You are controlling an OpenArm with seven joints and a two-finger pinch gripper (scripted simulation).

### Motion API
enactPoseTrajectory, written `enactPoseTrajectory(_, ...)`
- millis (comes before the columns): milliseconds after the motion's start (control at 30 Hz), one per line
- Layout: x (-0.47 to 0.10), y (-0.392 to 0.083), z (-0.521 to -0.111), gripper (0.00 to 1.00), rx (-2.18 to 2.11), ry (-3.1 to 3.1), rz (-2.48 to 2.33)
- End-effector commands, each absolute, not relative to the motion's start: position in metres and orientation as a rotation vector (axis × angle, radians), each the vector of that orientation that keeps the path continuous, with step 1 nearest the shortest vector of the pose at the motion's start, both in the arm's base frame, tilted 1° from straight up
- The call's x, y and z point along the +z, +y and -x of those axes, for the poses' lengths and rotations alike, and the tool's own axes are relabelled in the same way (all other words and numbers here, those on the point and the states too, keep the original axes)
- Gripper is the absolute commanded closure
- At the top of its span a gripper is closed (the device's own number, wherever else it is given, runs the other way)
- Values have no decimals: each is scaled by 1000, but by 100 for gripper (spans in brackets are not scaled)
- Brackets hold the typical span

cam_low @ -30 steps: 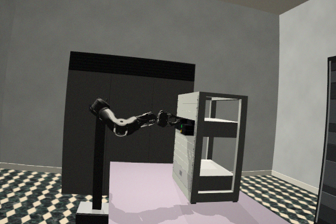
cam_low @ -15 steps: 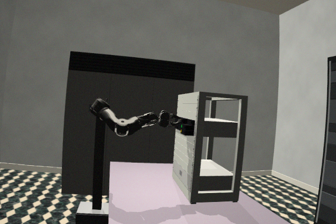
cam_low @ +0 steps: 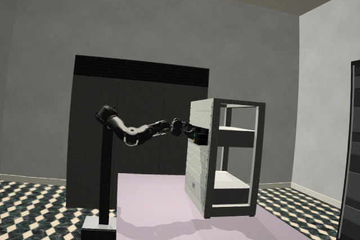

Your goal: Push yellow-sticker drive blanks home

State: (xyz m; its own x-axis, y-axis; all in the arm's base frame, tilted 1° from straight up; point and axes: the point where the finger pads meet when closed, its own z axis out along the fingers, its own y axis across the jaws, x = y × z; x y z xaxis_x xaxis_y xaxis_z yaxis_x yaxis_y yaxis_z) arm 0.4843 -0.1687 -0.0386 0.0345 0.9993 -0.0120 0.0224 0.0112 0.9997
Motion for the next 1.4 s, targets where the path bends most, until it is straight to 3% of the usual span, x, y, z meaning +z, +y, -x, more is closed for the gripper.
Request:
enactPoseTrajectory(0,-36,-164,-487,100,1177,1215,-1215)
enactPoseTrajectory(1367,-33,-159,-497,100,1179,1215,-1212)
